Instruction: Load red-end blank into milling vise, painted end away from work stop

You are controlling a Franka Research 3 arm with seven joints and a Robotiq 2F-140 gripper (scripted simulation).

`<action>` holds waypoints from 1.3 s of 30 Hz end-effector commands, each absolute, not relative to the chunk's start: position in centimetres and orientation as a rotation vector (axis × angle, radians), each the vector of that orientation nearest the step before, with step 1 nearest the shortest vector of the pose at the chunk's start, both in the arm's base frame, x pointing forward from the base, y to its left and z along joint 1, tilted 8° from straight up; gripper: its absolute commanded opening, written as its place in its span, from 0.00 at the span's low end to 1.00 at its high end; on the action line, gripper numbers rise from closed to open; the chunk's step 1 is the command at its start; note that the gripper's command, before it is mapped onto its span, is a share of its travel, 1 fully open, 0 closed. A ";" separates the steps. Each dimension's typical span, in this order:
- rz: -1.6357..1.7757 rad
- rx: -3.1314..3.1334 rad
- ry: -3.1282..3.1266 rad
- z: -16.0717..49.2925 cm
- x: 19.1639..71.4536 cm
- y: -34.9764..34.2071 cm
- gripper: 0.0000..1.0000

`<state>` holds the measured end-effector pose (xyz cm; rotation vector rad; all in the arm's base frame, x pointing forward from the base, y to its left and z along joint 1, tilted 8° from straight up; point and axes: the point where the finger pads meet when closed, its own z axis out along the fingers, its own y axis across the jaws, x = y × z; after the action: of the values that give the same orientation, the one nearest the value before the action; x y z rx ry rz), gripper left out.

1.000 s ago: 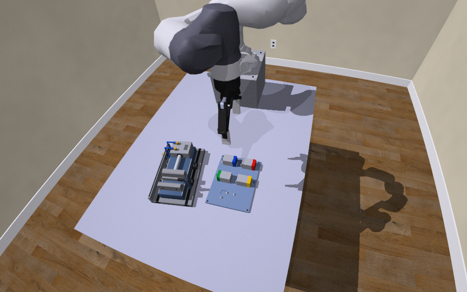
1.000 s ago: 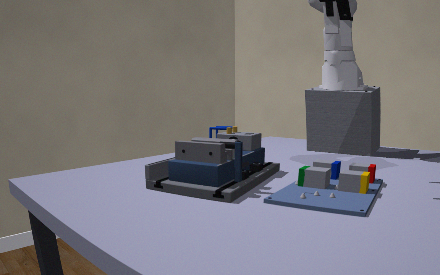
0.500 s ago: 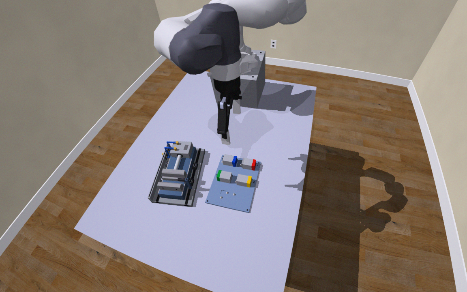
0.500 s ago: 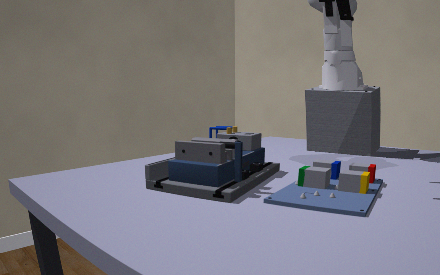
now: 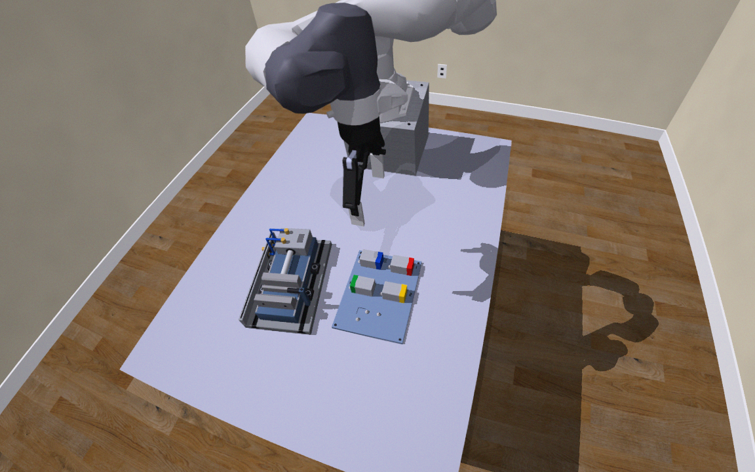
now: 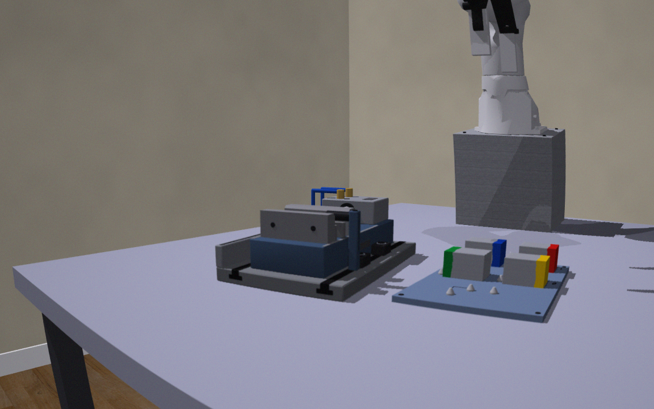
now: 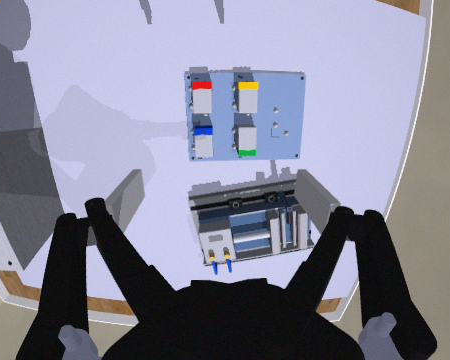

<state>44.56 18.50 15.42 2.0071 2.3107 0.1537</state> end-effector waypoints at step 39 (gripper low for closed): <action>0.158 1.946 2.341 15.5 44.6 17.1 1.00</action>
<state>44.53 17.03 15.56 1.9406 2.3439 0.1592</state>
